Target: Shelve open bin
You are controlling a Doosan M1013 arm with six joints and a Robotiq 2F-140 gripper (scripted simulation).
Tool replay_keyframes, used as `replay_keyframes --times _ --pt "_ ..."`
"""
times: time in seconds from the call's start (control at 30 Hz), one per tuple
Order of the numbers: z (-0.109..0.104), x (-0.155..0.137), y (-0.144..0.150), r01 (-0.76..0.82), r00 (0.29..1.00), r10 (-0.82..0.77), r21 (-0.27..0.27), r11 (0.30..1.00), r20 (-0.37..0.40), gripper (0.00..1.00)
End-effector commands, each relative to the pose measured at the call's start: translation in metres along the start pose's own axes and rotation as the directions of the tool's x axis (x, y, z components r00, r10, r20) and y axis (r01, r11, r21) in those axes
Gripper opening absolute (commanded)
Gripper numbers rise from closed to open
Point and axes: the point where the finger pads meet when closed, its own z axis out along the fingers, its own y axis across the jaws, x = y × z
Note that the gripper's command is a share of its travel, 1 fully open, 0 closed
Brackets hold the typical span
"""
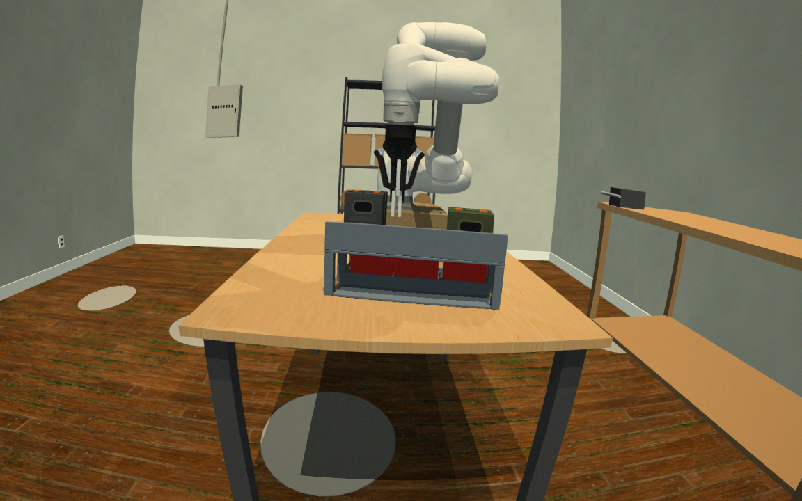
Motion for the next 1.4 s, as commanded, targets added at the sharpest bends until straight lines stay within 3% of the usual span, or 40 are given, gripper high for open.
replay_keyframes --times 0.0,0.53,0.57,1.37 --pt "-0.0014 0.0001 0.0 0.0 1.0 0.0 0.0 1.0 0.0 0.06" --pt "-0.0038 0.0003 0.0 0.0 1.0 0.0 0.0 1.0 0.0 0.06" --pt "-0.0038 0.0003 0.0 0.0 1.0 0.0 0.0 1.0 0.0 0.0" --pt "-0.0038 0.0003 0.0 0.0 1.0 0.0 0.0 1.0 0.0 0.0"
